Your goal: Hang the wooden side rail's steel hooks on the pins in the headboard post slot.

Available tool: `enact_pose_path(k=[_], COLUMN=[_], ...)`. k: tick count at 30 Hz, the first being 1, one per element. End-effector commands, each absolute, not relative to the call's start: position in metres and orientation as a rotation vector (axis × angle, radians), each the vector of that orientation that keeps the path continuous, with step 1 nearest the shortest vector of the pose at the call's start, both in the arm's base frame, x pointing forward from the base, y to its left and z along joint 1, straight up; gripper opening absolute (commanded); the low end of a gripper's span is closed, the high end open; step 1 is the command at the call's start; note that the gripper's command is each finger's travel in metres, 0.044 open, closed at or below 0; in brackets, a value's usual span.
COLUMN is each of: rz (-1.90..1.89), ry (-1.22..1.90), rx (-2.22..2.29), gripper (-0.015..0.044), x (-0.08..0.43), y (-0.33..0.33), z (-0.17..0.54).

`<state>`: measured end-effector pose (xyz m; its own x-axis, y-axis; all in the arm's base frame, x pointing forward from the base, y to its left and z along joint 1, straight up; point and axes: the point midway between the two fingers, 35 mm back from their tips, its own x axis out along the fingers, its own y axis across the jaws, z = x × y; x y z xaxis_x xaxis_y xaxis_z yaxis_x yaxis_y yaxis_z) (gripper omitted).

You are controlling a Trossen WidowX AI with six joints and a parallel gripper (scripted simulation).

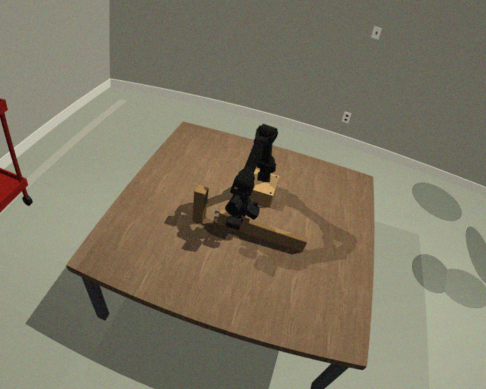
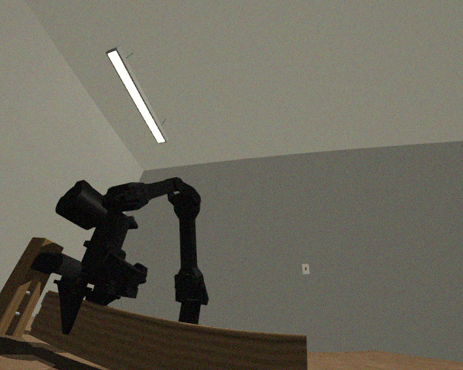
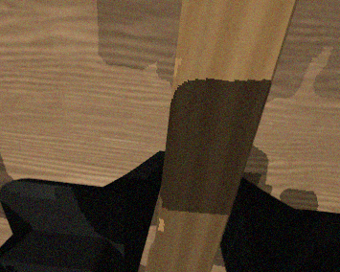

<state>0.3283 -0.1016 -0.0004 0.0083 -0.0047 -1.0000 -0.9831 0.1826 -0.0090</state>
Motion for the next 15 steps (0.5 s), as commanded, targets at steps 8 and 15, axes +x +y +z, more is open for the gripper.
enact_pose_path(k=[8,15], rz=[1.053,1.053], ry=[1.269,1.269], rx=[-1.093,-1.093], gripper=[0.0000,0.0000], x=[0.3325,0.3325], y=[-0.1020,-0.1020], z=[0.0083,0.0095])
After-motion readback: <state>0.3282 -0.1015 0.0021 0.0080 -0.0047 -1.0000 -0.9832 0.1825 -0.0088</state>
